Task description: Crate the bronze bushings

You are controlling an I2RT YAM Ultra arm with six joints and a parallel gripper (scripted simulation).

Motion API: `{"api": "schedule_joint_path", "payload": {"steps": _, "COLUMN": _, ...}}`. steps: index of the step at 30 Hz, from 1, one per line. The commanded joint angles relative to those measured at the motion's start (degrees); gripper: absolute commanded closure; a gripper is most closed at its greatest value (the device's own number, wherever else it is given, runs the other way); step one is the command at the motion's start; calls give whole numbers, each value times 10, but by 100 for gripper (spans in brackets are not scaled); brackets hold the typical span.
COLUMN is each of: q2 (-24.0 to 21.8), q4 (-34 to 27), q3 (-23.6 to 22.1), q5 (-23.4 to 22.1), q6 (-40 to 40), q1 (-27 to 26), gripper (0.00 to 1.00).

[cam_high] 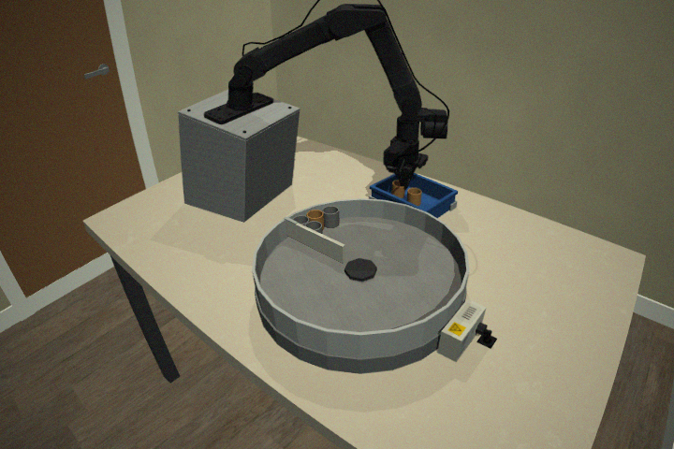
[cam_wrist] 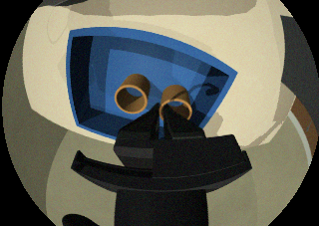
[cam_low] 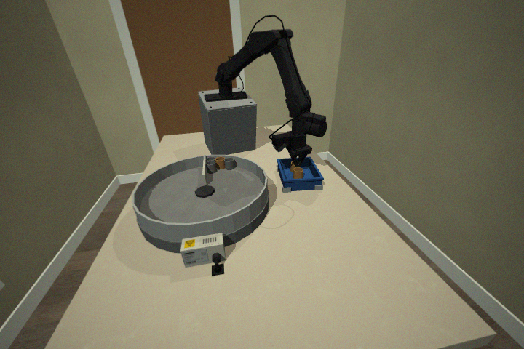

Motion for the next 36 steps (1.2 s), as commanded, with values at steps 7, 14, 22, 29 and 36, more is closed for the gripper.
{"api": "schedule_joint_path", "payload": {"steps": 7, "q2": -15, "q4": -4, "q3": 17, "q5": 3, "q6": -3, "q1": -1, "gripper": 100}}
{"api": "schedule_joint_path", "payload": {"steps": 14, "q2": -15, "q4": -4, "q3": 17, "q5": 3, "q6": -3, "q1": -1, "gripper": 100}}
{"api": "schedule_joint_path", "payload": {"steps": 22, "q2": -15, "q4": -4, "q3": 17, "q5": 3, "q6": -3, "q1": -1, "gripper": 100}}
{"api": "schedule_joint_path", "payload": {"steps": 29, "q2": -15, "q4": -4, "q3": 17, "q5": 3, "q6": -3, "q1": -1, "gripper": 100}}
{"api": "schedule_joint_path", "payload": {"steps": 36, "q2": -15, "q4": -4, "q3": 17, "q5": 3, "q6": -3, "q1": -1, "gripper": 100}}
